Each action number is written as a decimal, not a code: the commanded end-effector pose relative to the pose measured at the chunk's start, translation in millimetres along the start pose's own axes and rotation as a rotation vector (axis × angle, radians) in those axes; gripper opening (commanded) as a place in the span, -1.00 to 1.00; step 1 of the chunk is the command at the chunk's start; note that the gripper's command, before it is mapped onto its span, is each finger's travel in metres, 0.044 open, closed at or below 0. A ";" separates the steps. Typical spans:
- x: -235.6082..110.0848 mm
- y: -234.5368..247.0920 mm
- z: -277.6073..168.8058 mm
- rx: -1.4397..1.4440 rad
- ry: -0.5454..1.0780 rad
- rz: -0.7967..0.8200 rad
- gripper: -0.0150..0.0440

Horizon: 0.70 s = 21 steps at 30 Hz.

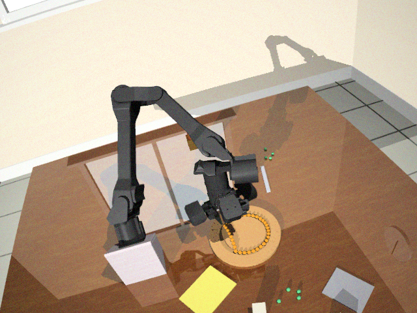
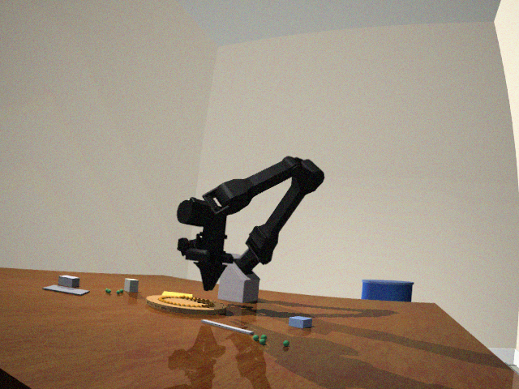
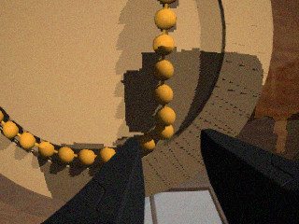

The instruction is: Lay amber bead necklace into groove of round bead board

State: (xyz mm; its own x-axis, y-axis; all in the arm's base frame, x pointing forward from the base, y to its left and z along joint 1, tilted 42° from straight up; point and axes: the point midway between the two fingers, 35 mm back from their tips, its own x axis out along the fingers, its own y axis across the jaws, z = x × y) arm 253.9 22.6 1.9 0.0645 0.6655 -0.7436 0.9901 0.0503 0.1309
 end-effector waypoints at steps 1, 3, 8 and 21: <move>0.3 0.7 0.1 -0.001 -0.001 0.003 -0.08; 2.5 0.6 0.1 -0.001 -0.001 0.002 -0.08; 10.4 0.2 0.1 0.001 0.000 0.000 -0.08; 30.9 -1.9 -0.7 0.007 0.003 -0.005 -0.08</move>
State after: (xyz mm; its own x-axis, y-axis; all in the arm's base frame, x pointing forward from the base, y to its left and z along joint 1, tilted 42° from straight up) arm 255.5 38.9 -17.0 0.0635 0.6623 -0.7465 0.9903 0.0508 0.1293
